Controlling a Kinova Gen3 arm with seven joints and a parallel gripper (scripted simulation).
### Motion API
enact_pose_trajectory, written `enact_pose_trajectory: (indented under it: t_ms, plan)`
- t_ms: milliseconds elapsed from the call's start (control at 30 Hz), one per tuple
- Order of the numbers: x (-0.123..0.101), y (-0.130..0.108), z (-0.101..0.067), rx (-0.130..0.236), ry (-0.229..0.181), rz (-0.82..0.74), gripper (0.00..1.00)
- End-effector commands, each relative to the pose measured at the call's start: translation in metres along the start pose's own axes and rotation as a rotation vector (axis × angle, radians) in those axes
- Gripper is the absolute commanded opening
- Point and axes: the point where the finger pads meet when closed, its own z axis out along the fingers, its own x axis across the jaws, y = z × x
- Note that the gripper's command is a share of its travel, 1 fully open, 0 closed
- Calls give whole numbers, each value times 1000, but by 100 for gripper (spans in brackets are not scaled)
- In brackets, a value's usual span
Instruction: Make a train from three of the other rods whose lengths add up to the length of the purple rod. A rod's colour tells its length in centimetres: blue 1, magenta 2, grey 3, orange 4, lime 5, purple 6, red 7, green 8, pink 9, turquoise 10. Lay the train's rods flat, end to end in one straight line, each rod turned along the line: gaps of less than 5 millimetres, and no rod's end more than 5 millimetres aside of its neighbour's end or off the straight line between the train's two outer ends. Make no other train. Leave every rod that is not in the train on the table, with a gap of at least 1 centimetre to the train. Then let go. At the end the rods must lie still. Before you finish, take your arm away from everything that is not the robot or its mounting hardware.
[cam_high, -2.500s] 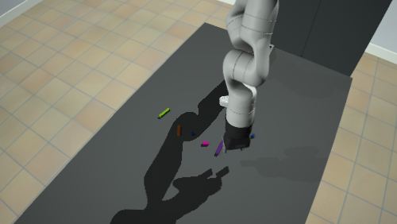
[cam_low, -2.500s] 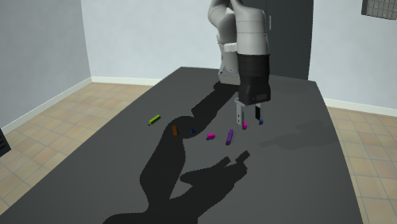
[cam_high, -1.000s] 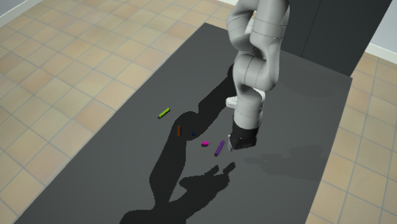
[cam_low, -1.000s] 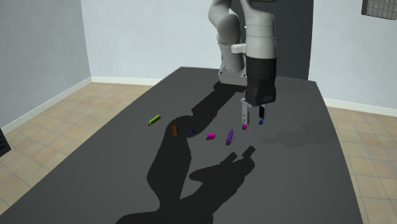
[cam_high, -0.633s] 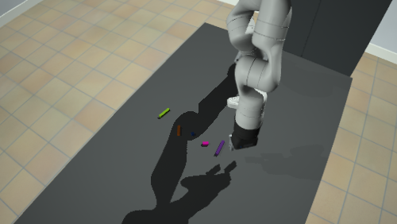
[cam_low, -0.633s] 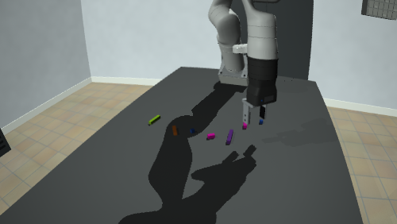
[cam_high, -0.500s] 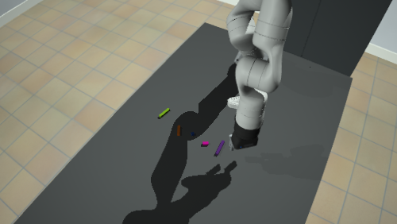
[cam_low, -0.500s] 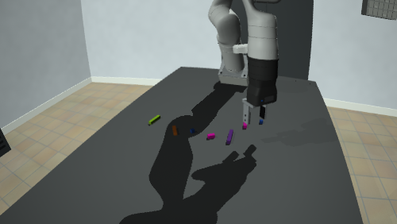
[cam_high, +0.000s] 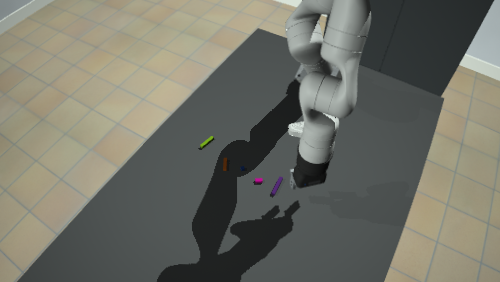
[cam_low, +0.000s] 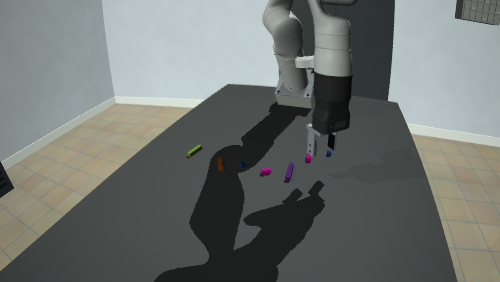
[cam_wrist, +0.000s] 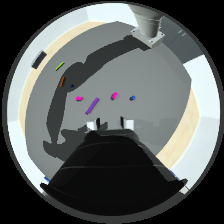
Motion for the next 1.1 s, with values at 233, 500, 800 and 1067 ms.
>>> enact_pose_trajectory:
  t_ms: [233,500,800,1067]
  plan:
    - [0,-1,1,5,-2,-2,100]
    - [2,-2,1,12,-2,-7,100]
    - [4,-3,2,19,-2,-12,100]
    - [5,-3,3,23,-2,-16,100]
